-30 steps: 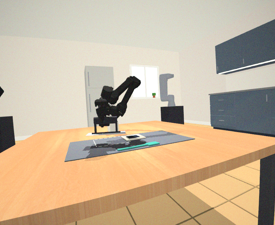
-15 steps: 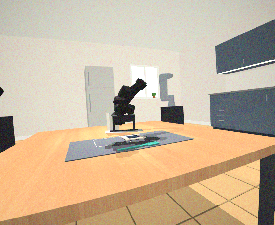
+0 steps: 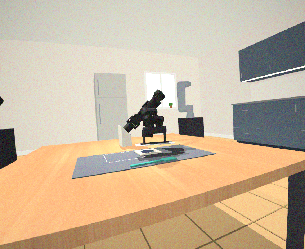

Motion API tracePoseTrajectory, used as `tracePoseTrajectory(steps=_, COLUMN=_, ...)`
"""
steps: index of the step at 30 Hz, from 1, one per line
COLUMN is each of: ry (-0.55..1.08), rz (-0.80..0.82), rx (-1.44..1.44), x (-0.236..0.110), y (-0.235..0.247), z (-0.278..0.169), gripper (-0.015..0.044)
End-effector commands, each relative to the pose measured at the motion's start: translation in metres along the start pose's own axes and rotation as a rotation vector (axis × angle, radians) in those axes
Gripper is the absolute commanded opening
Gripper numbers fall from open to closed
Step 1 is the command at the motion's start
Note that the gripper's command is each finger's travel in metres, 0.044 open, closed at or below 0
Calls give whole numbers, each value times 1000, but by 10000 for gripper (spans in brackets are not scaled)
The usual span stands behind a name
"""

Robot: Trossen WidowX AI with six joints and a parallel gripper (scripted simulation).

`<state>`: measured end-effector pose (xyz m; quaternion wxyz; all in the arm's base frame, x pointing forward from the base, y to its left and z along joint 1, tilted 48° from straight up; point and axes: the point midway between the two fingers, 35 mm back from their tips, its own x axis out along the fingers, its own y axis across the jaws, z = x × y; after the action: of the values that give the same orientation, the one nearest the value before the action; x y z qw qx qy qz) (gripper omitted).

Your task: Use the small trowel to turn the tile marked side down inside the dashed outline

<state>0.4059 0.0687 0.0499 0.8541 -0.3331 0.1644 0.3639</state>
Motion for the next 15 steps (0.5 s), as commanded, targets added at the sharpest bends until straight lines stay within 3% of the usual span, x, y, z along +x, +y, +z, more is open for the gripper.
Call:
tracePoseTrajectory(steps=1, ry=-18, rz=-15, rx=-2, x=-9, y=4, z=23, gripper=0)
tracePoseTrajectory(steps=15, ry=-106, rz=-17, rx=-7, x=-36, y=37, z=94, gripper=0)
